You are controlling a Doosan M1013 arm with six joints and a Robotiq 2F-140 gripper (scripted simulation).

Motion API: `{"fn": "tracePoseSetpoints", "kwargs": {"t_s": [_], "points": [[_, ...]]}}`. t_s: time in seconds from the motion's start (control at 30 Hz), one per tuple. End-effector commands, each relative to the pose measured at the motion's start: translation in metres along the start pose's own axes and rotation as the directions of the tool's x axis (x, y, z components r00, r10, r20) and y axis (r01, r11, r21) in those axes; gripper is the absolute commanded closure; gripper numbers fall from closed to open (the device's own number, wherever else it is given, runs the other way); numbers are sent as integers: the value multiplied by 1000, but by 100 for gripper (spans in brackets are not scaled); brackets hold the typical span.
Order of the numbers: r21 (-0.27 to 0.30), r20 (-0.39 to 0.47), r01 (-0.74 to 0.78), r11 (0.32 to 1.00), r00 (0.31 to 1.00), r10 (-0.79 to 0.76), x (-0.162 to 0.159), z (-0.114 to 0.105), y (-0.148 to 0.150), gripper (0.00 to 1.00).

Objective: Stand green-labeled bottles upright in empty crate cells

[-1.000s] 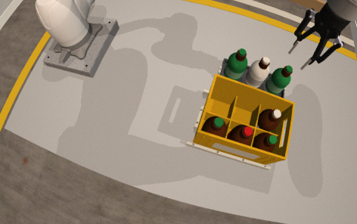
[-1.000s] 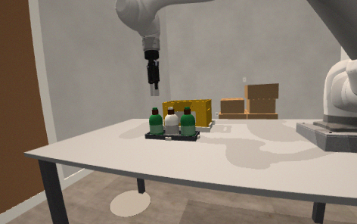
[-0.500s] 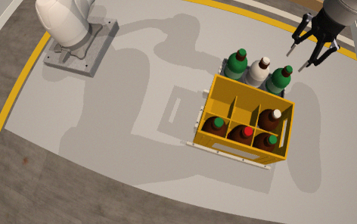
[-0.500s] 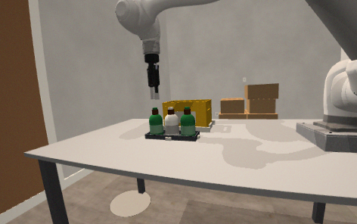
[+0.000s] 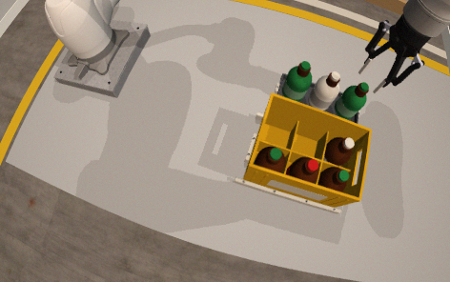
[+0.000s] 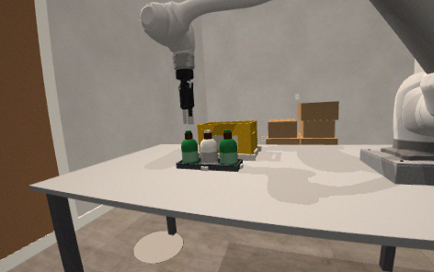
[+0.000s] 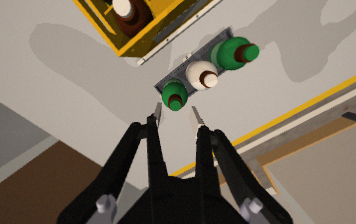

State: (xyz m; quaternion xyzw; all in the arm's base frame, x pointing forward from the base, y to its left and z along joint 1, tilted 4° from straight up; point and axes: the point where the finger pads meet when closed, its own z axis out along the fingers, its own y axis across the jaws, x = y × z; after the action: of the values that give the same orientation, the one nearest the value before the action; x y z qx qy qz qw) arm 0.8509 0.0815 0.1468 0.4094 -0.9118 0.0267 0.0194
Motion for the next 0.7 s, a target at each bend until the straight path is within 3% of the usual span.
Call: {"fn": "tracePoseSetpoints", "kwargs": {"t_s": [0.0, 0.67], "points": [[-4, 0, -8, 1000, 1000, 8, -1, 7, 1, 62], [-4, 0, -8, 1000, 1000, 8, -1, 9, 1, 62]]}}
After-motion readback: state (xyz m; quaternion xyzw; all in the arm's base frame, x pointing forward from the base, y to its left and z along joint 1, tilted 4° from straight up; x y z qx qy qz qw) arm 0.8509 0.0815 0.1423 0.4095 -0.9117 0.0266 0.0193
